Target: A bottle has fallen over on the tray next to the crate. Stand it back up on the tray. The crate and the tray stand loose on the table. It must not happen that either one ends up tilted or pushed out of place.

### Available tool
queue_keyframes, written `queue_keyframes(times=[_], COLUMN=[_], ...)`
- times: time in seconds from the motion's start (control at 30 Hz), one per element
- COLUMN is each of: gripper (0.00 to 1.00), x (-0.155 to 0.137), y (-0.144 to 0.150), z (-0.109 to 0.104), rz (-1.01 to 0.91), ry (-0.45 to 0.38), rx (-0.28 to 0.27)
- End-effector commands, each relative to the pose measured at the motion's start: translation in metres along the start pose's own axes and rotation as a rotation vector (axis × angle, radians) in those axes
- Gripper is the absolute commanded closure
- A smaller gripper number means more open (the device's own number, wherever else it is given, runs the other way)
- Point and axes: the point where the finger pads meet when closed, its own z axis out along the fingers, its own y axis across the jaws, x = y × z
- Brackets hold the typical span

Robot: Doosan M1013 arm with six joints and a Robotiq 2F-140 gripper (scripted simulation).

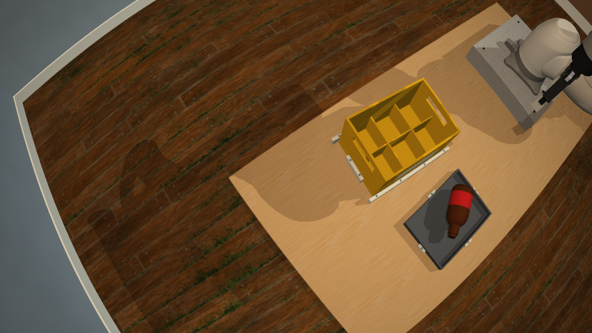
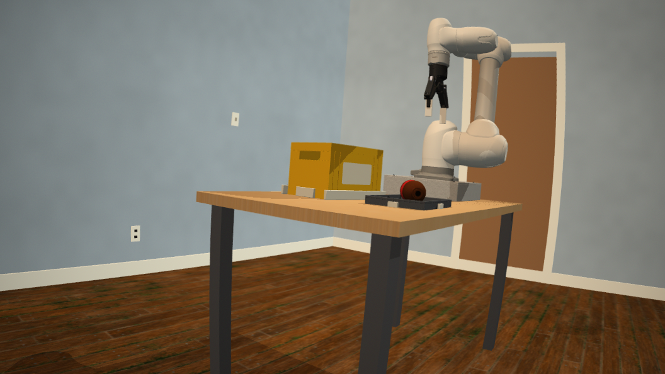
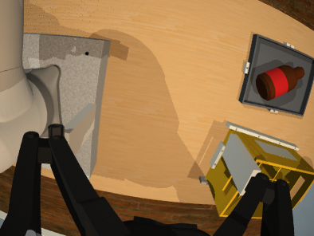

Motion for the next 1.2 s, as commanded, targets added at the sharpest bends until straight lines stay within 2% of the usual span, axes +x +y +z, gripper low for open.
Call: queue_keyframes(times=[0.0,0.03,0.07,0.13,0.17,0.2,0.3,0.33,0.37,0.47,0.57,0.63,0.73,0.77,0.8,0.83,0.87,1.0,1.07,1.17], gripper=[0.0,0.0,0.0,0.0,0.0,0.0,0.0,0.0,0.0,0.0,0.0,0.0,0.0,0.0,0.0,0.0,0.0,0.0,0.0,0.0], x=[0.011,0.013,0.02,0.027,0.027,0.033,0.043,0.043,0.049,0.059,0.059,0.071,0.082,0.082,0.088,0.088,0.094,0.107,0.111,0.112], y=[0.035,0.042,0.068,0.093,0.095,0.115,0.149,0.151,0.171,0.204,0.205,0.246,0.277,0.277,0.296,0.297,0.315,0.352,0.365,0.368], z=[-0.003,-0.003,-0.003,0.0,0.0,0.003,0.01,0.01,0.016,0.027,0.028,0.046,0.063,0.063,0.075,0.075,0.087,0.116,0.127,0.13], rz=[0.087,0.104,0.17,0.234,0.238,0.289,0.374,0.378,0.428,0.512,0.516,0.619,0.702,0.703,0.753,0.756,0.803,0.907,0.945,0.955], ry=[-0.006,-0.006,-0.007,-0.007,-0.008,-0.008,-0.01,-0.01,-0.011,-0.013,-0.013,-0.017,-0.02,-0.02,-0.022,-0.022,-0.024,-0.03,-0.032,-0.032], rx=[0.0,0.001,0.005,0.008,0.008,0.011,0.015,0.016,0.018,0.022,0.022,0.027,0.031,0.031,0.033,0.033,0.035,0.039,0.04,0.041])
